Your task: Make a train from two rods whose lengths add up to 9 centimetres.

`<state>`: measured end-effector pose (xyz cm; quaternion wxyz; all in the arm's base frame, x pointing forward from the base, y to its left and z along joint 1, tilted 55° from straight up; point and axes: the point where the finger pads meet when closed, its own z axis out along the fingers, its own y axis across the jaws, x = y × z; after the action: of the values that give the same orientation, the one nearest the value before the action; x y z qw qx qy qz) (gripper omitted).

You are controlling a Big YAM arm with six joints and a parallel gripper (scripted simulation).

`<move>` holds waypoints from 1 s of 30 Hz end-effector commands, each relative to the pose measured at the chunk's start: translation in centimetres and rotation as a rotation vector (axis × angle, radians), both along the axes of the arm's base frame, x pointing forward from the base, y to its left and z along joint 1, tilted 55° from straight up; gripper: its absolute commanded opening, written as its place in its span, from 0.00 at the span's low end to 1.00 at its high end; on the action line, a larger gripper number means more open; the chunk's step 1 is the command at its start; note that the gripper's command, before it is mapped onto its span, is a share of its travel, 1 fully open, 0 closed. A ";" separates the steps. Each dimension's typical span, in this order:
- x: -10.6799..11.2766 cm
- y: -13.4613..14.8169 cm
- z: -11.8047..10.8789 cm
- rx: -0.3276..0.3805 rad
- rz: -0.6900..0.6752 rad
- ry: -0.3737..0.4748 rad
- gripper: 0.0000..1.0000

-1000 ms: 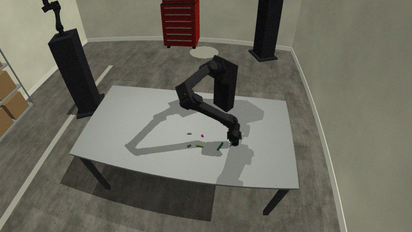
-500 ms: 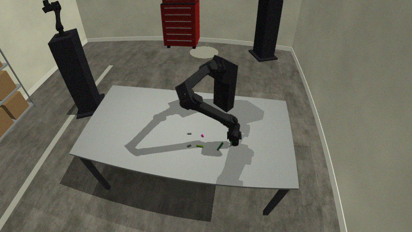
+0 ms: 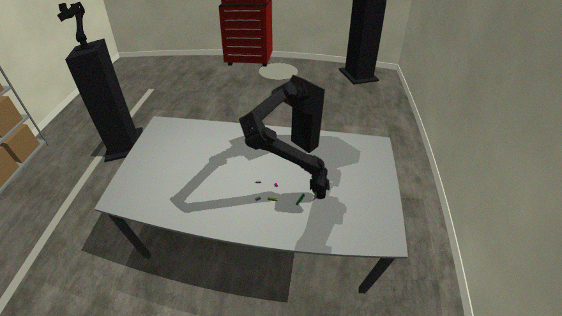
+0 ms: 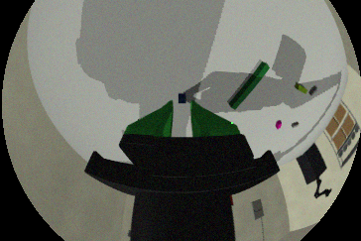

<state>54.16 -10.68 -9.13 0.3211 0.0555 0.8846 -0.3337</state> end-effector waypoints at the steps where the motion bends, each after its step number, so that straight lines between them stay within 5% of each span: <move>1: -1.0 -0.5 -0.7 -0.002 -0.003 0.013 0.23; 30: -0.5 -0.4 0.1 -0.002 0.000 -0.007 0.23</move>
<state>53.91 -10.75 -9.36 0.3208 0.0555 0.8847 -0.3338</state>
